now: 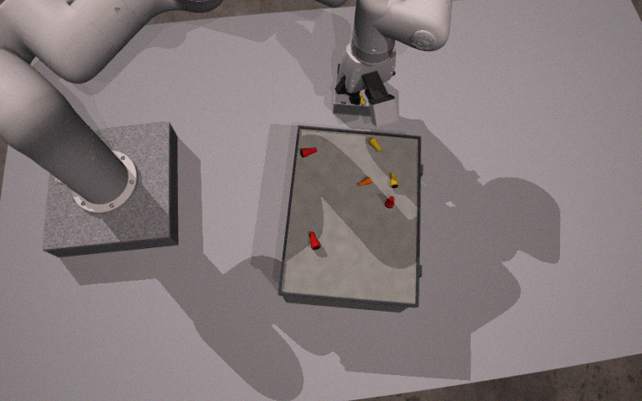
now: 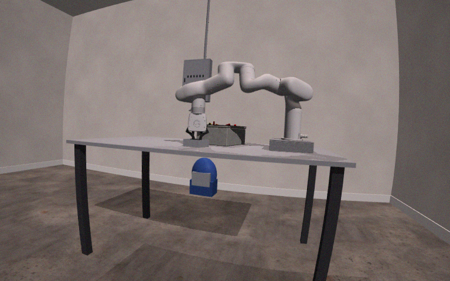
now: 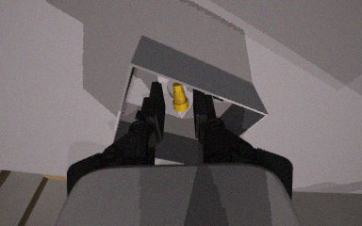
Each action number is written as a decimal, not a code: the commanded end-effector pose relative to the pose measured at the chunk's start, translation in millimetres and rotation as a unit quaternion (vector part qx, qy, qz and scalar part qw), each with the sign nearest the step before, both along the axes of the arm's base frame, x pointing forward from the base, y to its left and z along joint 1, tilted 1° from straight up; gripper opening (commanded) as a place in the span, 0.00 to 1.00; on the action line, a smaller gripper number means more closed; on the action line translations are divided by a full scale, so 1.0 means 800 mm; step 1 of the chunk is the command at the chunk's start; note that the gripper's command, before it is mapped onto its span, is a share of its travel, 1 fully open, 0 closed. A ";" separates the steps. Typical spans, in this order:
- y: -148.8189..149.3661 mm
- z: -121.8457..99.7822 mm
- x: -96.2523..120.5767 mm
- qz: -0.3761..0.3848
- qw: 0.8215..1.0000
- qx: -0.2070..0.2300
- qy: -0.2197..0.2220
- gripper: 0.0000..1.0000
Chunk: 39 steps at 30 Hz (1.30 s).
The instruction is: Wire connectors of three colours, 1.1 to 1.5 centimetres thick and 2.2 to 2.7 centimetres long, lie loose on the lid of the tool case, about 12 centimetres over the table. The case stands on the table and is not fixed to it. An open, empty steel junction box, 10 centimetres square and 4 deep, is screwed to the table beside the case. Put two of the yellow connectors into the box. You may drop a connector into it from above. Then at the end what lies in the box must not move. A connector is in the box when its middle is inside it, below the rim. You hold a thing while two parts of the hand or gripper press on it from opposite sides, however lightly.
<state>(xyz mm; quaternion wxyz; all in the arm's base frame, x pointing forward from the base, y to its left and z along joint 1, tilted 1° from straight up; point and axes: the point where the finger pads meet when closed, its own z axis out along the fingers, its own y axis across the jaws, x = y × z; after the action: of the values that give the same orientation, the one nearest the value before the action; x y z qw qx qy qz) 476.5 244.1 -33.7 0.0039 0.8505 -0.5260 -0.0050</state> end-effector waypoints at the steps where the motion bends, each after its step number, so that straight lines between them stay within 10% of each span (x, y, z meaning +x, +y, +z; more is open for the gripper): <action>1: 0.000 0.002 0.001 0.000 1.000 0.001 -0.002 0.29; 29: 0.000 0.004 0.001 0.000 1.000 0.001 -0.002 0.29; 39: 0.000 0.108 0.002 0.000 1.000 0.001 -0.002 0.29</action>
<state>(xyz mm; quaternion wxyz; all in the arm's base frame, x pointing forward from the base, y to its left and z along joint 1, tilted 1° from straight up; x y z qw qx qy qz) 478.7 244.3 25.7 0.0032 0.8502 -0.5265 -0.0043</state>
